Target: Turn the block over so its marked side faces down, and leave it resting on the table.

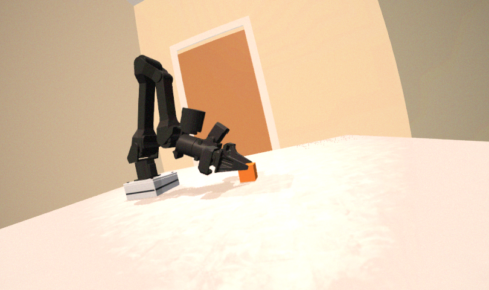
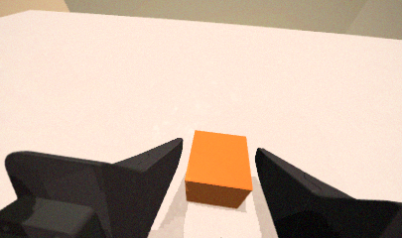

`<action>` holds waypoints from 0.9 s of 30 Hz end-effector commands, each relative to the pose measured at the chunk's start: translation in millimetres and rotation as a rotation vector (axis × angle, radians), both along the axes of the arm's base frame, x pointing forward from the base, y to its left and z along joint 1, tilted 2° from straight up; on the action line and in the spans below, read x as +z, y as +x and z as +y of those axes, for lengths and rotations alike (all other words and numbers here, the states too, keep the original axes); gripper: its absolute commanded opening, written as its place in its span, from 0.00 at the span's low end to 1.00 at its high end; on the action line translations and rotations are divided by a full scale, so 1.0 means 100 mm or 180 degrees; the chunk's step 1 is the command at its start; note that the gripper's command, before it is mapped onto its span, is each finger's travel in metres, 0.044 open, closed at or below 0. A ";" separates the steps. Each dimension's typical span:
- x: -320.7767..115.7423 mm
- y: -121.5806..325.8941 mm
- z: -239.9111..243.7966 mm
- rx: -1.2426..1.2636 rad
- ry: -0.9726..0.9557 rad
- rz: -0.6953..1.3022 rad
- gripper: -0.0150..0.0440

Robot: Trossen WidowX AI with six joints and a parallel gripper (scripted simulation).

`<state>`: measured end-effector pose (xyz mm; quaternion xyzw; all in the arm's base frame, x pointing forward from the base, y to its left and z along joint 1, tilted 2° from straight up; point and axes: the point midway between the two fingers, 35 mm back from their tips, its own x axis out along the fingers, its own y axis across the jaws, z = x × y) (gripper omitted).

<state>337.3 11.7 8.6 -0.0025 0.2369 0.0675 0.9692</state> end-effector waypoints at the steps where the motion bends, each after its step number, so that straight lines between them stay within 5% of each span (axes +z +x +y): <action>1: 0.00 0.00 0.01 0.0006 0.0023 -0.0003 0.88; 4: 0.00 0.00 0.01 0.0006 0.0023 -0.0003 1.00; 27: 0.00 0.00 0.01 0.0006 0.0023 -0.0003 1.00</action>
